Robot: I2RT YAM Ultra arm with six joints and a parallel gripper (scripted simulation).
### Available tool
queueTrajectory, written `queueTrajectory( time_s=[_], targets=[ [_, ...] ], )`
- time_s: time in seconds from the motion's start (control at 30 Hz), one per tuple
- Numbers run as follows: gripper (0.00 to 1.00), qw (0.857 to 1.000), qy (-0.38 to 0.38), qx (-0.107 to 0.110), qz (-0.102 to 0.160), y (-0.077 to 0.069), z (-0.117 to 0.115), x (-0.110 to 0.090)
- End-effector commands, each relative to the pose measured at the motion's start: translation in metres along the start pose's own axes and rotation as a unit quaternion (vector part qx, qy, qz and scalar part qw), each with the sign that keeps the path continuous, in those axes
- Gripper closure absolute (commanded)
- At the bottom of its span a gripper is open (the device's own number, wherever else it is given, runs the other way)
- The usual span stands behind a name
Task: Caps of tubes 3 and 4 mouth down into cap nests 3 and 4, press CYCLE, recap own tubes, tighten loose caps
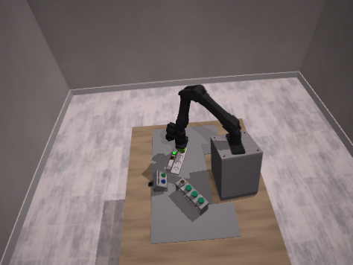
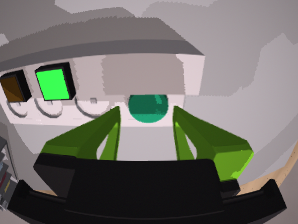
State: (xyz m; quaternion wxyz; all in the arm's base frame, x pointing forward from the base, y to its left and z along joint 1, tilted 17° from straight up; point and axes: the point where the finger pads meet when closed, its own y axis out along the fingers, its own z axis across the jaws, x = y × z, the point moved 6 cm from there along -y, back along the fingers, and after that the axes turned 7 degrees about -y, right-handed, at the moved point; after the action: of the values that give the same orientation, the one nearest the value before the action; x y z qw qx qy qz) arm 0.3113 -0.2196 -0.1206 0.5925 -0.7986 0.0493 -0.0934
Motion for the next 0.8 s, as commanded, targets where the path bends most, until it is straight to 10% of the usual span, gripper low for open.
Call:
queueTrajectory(
  time_s=[0.0, 0.77],
  targets=[
    [0.53, 1.000, 0.000, -0.003, -0.009, -0.0045, -0.0019, 0.0054],
    [0.53, 1.000, 0.000, -0.003, -0.009, -0.0031, -0.0039, 0.0079]
  ],
)
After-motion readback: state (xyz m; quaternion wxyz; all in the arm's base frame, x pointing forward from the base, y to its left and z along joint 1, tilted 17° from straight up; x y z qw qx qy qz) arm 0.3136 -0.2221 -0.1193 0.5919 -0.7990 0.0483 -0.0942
